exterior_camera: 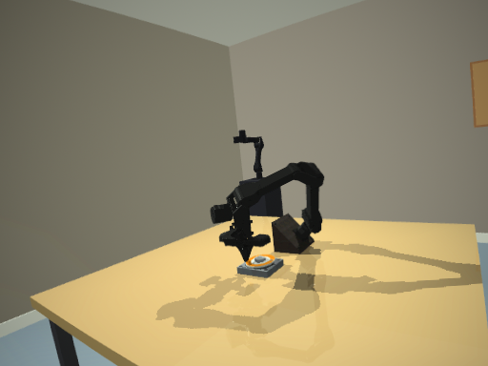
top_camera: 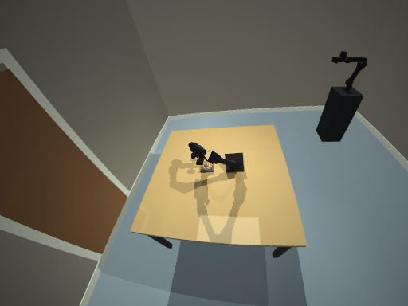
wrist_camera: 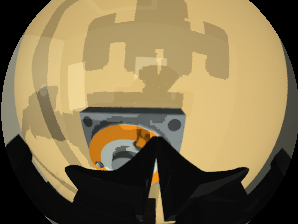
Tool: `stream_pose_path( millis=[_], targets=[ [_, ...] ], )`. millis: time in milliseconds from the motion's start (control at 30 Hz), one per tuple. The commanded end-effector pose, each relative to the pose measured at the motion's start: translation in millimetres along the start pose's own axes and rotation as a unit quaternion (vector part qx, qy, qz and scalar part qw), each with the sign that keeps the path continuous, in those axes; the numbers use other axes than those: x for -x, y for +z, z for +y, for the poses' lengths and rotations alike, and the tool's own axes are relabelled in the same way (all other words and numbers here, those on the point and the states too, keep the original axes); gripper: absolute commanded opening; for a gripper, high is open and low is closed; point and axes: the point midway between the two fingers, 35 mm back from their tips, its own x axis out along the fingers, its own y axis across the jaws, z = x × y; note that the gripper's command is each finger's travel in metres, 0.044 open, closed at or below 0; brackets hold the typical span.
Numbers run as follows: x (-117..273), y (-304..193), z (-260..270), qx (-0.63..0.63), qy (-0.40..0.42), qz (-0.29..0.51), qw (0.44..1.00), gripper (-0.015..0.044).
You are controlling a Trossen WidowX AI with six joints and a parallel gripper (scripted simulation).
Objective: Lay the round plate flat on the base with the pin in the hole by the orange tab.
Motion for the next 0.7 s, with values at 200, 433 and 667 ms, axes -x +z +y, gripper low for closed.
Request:
stream_pose_path(
  millis=[200,433,667],
  targets=[
    [-2,5,11,0.001,0.005,0.001,1.000,0.0000],
    [-2,6,16,0.001,0.005,0.001,1.000,0.0000],
    [-1,8,22,0.001,0.005,0.001,1.000,0.0000]
  ],
)
